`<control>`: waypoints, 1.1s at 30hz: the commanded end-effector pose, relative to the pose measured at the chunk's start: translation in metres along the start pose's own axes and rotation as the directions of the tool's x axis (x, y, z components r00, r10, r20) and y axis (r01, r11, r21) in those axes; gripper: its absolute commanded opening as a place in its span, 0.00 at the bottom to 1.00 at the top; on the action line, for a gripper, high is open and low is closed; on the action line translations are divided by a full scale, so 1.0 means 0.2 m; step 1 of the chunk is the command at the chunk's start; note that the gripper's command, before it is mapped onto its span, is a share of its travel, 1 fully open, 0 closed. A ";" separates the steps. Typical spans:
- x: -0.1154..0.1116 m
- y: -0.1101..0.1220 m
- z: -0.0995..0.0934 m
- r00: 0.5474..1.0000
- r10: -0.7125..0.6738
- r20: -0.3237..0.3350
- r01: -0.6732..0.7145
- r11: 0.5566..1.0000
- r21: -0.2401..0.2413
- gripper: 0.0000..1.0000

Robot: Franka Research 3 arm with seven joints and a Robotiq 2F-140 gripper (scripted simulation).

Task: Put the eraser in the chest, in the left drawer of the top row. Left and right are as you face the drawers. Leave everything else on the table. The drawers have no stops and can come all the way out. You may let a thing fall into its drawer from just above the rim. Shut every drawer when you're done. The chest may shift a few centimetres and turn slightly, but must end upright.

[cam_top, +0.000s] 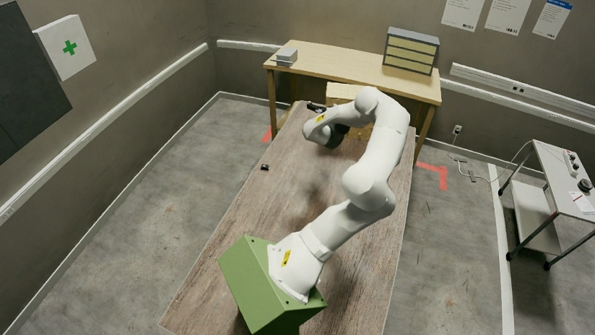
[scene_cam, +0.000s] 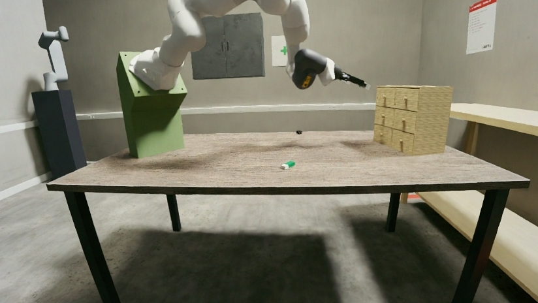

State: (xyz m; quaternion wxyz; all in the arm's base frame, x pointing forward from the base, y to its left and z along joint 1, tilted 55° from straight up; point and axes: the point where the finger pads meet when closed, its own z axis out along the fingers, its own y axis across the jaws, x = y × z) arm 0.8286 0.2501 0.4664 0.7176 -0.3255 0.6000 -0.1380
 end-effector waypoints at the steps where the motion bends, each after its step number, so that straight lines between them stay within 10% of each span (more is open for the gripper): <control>1: -0.01 -0.06 -0.03 1.000 -0.026 0.018 0.025 0.999 0.040 1.00; 33: 0.11 -0.33 -0.16 0.997 -0.069 0.020 0.063 0.977 0.204 1.00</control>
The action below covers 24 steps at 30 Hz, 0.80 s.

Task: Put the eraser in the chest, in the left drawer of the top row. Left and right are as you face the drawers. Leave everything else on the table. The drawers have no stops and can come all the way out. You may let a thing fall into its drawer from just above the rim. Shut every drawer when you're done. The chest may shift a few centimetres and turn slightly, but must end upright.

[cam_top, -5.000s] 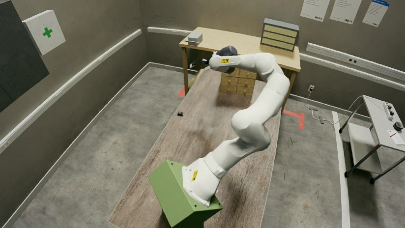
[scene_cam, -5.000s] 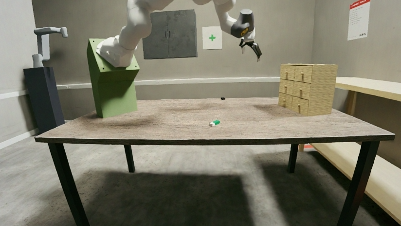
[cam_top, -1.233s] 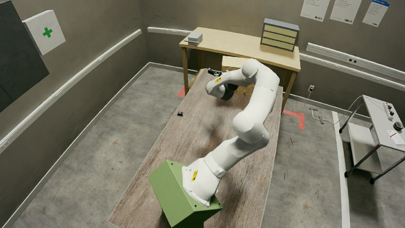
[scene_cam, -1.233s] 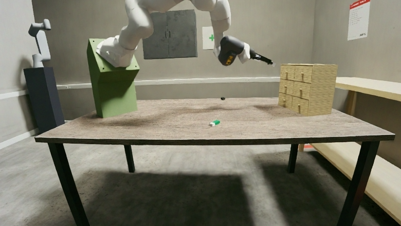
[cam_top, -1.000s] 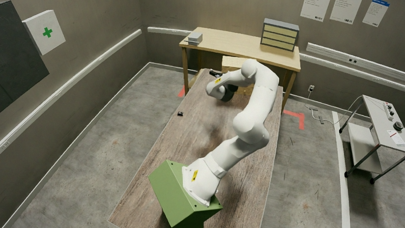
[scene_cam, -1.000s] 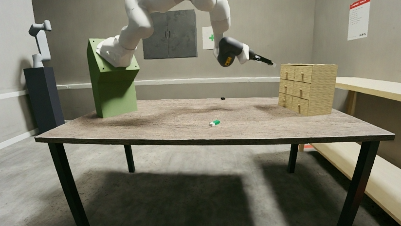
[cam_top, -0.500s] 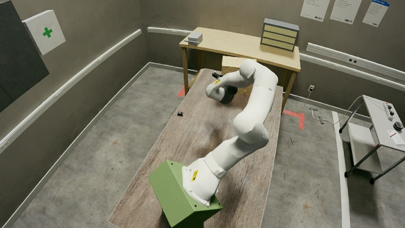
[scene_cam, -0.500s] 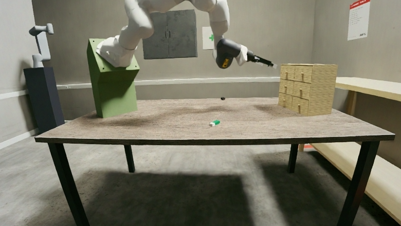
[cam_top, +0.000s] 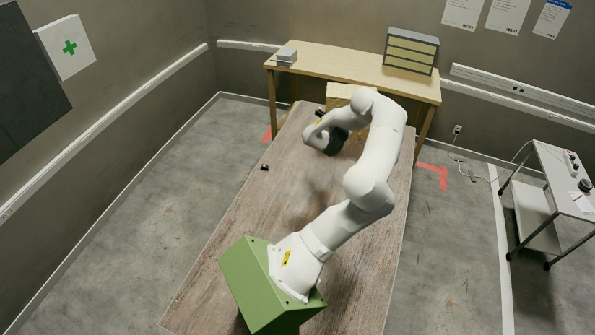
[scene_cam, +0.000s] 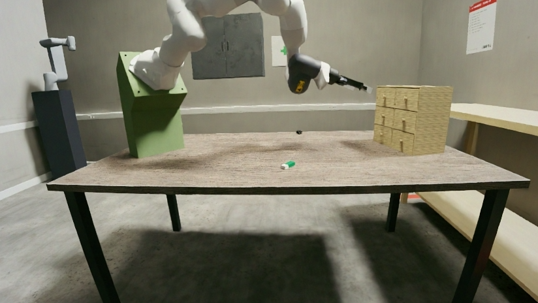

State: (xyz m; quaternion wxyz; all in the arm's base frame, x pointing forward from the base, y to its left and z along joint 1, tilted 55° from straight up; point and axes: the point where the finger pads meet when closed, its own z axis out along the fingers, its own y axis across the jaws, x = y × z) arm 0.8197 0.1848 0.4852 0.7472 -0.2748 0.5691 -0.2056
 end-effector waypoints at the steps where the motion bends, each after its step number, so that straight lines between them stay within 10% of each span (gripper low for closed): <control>1: 0.00 -0.04 -0.02 1.000 -0.020 0.006 0.019 0.999 0.027 1.00; 24: 0.05 -0.14 -0.06 0.999 -0.037 0.001 0.037 0.996 0.085 1.00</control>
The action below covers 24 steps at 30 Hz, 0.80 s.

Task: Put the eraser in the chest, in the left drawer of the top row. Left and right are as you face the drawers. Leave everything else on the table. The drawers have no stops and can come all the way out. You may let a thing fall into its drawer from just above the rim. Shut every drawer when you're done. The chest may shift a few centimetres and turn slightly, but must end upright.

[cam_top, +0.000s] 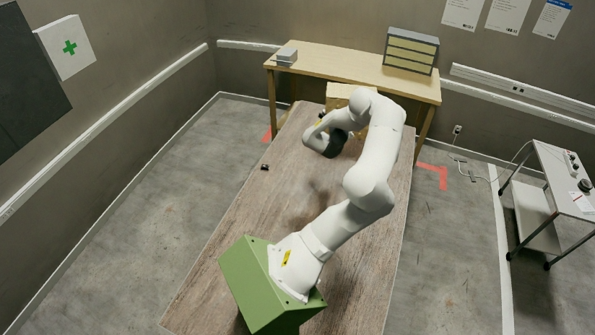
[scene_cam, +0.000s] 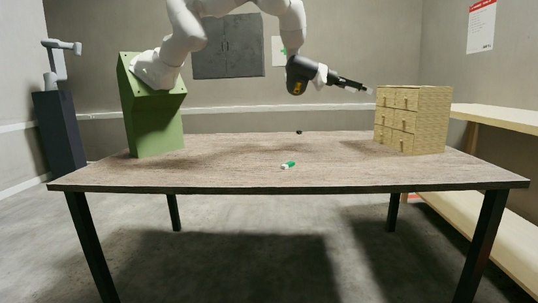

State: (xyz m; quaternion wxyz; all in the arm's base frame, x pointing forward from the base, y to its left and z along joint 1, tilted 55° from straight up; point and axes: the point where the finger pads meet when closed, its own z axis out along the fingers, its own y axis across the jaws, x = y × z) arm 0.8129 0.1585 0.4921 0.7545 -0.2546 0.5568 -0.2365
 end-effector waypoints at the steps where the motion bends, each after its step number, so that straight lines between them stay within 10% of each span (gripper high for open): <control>1: 0.00 -0.02 -0.01 1.000 -0.011 0.001 0.011 1.000 0.012 1.00; 24: 0.02 -0.05 -0.02 1.000 -0.017 -0.001 0.017 0.999 0.031 1.00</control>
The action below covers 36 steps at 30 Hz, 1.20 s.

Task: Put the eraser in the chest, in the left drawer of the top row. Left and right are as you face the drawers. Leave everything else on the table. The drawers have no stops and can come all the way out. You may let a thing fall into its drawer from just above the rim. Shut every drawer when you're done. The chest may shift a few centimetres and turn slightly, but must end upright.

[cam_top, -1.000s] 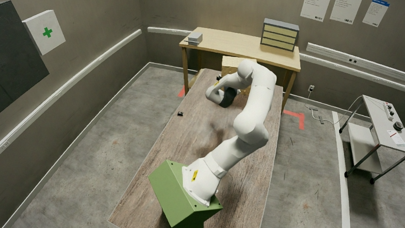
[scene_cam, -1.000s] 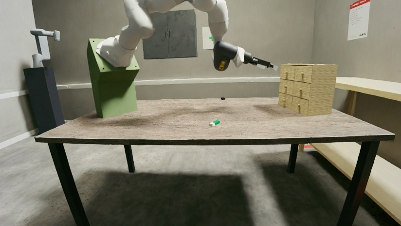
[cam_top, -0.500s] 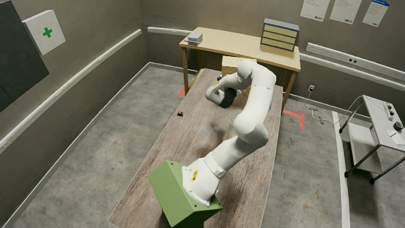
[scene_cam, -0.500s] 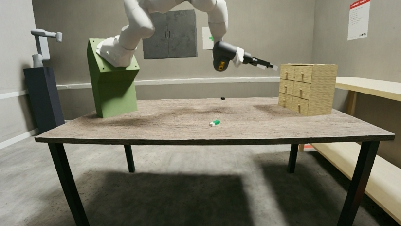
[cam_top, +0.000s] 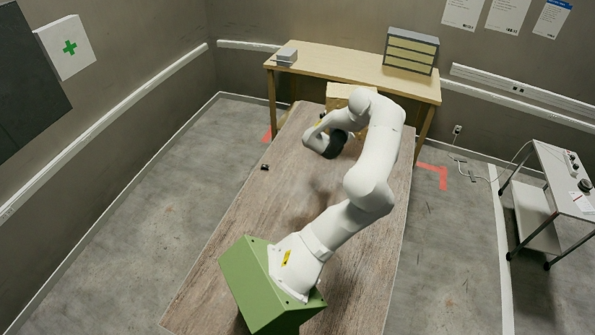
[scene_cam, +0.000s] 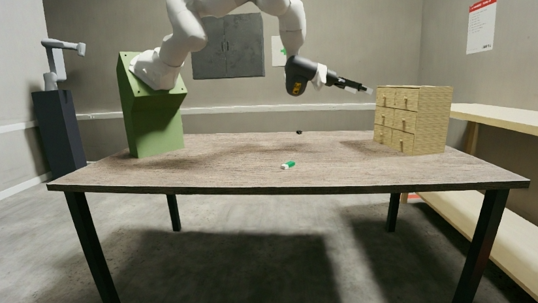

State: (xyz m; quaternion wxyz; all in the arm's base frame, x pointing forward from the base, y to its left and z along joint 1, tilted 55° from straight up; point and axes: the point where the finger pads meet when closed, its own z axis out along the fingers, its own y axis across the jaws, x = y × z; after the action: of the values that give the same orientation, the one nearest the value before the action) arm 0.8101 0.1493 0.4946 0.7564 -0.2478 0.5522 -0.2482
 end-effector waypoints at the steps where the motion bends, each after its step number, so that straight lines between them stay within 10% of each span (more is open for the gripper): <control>1: 0.00 0.00 0.00 1.000 -0.006 0.000 0.006 1.000 0.005 1.00; 12: 0.00 -0.01 0.00 1.000 -0.006 0.000 0.006 1.000 0.005 1.00; 13: 0.00 -0.01 0.00 1.000 -0.006 0.000 0.006 1.000 0.005 0.28; 36: 0.00 -0.01 0.00 1.000 -0.006 0.000 0.006 1.000 0.005 0.28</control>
State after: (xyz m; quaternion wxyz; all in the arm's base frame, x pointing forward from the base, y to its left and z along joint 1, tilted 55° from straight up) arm 0.8098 0.1487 0.4948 0.7564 -0.2477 0.5514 -0.2498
